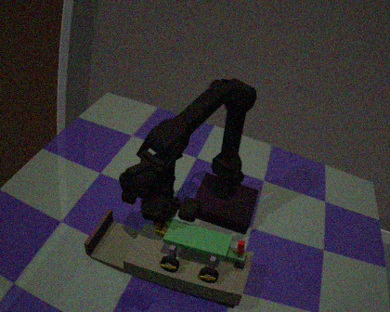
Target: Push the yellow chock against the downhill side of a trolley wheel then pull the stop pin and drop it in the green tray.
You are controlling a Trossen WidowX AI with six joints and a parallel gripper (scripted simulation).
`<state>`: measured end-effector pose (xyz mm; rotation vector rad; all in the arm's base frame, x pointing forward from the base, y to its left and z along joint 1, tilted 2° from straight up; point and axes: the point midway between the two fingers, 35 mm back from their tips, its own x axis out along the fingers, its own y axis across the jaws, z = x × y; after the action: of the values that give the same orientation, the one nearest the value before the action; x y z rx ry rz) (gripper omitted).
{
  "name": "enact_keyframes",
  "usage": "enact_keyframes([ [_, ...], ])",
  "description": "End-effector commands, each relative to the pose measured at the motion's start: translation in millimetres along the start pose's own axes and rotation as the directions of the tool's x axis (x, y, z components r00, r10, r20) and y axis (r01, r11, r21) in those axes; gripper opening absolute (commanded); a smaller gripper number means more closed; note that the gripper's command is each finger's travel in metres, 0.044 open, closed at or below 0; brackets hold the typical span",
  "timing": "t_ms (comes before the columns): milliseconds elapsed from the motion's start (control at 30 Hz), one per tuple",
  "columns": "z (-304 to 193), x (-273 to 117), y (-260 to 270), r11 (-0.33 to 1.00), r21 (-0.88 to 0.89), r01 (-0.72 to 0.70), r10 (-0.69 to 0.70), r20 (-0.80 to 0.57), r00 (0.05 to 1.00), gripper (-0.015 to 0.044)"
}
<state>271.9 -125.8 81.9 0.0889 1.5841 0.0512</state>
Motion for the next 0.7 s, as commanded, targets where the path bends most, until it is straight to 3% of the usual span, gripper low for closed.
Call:
enact_keyframes([
  [0, 0, 0, 0, 1.000, -0.001, 0.000, 0.000, 0.000, 1.000, 0.0026],
  [200, 0, 0, 0, 1.000, -0.001, 0.000, 0.000, 0.000, 1.000, 0.0184],
  [667, -1, -33, -1, 1.000, -0.003, -0.006, 0.006, 0.005, 1.000, 0.0190],
])
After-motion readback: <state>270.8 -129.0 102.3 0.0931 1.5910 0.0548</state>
